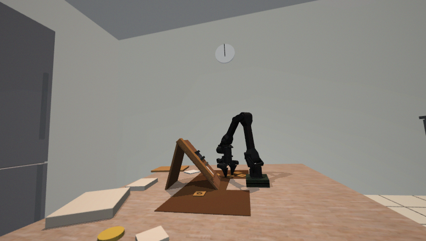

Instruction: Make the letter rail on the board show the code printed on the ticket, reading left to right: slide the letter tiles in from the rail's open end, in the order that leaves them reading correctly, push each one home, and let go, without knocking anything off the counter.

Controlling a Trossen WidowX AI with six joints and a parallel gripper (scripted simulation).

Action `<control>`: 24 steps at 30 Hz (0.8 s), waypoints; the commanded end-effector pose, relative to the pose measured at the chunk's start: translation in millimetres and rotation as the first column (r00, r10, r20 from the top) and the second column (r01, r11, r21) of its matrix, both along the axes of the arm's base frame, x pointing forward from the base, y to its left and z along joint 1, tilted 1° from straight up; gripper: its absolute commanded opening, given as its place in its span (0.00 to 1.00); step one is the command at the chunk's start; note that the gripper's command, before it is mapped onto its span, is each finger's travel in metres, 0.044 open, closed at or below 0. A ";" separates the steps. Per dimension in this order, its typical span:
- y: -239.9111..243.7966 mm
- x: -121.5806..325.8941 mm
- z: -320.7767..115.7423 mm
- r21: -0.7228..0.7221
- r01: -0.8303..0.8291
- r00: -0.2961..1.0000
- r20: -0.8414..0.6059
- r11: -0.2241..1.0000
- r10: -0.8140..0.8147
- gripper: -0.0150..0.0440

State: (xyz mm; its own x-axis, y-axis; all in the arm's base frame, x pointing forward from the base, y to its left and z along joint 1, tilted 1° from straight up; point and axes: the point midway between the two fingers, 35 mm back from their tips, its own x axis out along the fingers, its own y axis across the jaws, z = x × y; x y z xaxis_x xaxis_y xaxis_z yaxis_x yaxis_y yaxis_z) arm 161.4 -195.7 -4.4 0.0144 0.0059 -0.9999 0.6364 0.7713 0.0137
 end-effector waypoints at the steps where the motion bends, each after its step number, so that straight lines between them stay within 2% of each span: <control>1: 0.3 -0.9 -0.8 0.000 0.006 1.000 -0.004 1.000 -0.006 0.83; 9: 0.2 -0.8 -1.3 0.000 0.006 1.000 -0.004 1.000 -0.006 0.83; 10: 0.2 -0.9 -1.3 0.000 0.006 1.000 -0.004 1.000 -0.006 0.79; 22: 0.6 -0.6 -1.3 0.000 0.006 1.000 -0.004 1.000 -0.006 0.65; 24: 0.3 -0.3 0.8 0.000 0.006 1.000 -0.004 1.000 -0.006 0.56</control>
State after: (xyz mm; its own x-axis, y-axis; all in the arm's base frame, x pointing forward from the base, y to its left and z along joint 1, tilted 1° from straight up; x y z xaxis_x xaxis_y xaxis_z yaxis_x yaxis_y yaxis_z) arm 161.6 -195.6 -4.9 0.0139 0.0055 -0.9999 0.6364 0.7712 0.0131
